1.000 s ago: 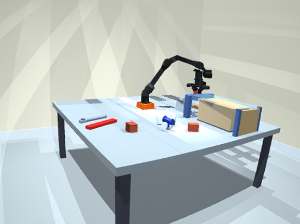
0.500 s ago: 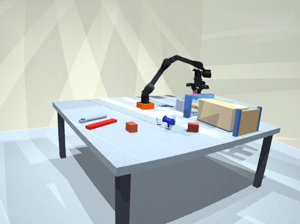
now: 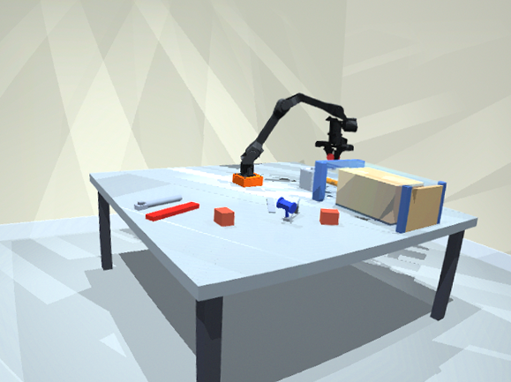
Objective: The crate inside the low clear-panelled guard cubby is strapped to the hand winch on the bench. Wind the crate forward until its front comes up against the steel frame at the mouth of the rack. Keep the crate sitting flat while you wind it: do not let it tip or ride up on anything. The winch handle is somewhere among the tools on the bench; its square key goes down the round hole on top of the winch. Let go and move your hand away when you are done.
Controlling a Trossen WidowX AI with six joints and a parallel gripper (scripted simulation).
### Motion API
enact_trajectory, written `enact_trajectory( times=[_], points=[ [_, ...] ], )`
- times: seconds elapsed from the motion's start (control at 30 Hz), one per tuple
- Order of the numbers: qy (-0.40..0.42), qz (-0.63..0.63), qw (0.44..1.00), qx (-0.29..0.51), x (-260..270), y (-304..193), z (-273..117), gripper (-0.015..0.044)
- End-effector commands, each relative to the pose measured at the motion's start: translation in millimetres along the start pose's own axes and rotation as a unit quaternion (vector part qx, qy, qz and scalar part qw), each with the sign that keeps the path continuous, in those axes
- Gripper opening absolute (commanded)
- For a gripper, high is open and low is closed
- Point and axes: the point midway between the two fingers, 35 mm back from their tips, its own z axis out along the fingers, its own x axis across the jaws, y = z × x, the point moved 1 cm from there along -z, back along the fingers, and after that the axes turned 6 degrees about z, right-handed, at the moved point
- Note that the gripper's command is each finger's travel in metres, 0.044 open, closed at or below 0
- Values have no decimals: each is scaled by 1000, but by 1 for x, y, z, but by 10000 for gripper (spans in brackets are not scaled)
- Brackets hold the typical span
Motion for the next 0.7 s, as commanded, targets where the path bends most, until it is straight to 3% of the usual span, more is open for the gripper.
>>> enact_trajectory(
  times=[0.0,0.67],
  points=[
    [17,-7,1000,-2,18,4,1,0],
    [18,-7,1000,-2,43,4,1,0]
  ],
)
